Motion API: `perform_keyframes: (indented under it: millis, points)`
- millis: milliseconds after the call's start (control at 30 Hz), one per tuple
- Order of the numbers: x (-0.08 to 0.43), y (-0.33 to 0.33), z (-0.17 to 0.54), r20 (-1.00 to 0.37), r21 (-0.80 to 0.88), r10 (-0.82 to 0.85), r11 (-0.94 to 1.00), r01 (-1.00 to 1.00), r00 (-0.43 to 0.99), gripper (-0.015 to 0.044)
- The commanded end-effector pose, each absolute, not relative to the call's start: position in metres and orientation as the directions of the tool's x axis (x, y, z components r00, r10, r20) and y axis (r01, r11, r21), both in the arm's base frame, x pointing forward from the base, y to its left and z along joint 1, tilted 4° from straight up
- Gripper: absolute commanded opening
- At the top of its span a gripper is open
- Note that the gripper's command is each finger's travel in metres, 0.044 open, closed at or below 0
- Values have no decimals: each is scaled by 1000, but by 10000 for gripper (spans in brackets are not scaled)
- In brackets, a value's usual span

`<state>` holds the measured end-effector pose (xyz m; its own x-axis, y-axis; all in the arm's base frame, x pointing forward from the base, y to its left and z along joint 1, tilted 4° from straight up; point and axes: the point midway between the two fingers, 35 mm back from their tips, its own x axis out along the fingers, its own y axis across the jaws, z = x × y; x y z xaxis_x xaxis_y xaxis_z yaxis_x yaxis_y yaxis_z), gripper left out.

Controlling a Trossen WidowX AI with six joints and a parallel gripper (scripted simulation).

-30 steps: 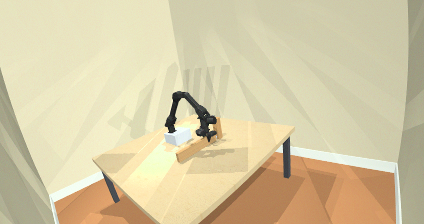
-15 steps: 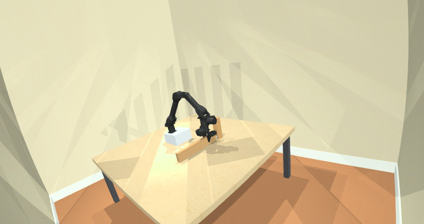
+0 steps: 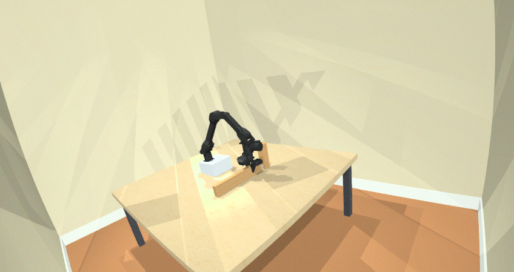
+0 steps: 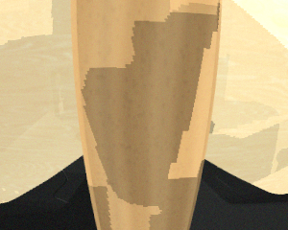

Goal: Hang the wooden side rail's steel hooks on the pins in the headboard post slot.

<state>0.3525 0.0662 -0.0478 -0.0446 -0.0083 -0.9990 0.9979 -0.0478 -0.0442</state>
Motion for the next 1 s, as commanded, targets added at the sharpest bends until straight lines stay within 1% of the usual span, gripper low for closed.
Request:
perform_keyframes:
  millis: [0,967]
  points:
    - [353,66,-45,-999,-42,-6,-59,997,-43,0]
    - [353,66,-40,-999,-42,-6,-59,997,-43,0]
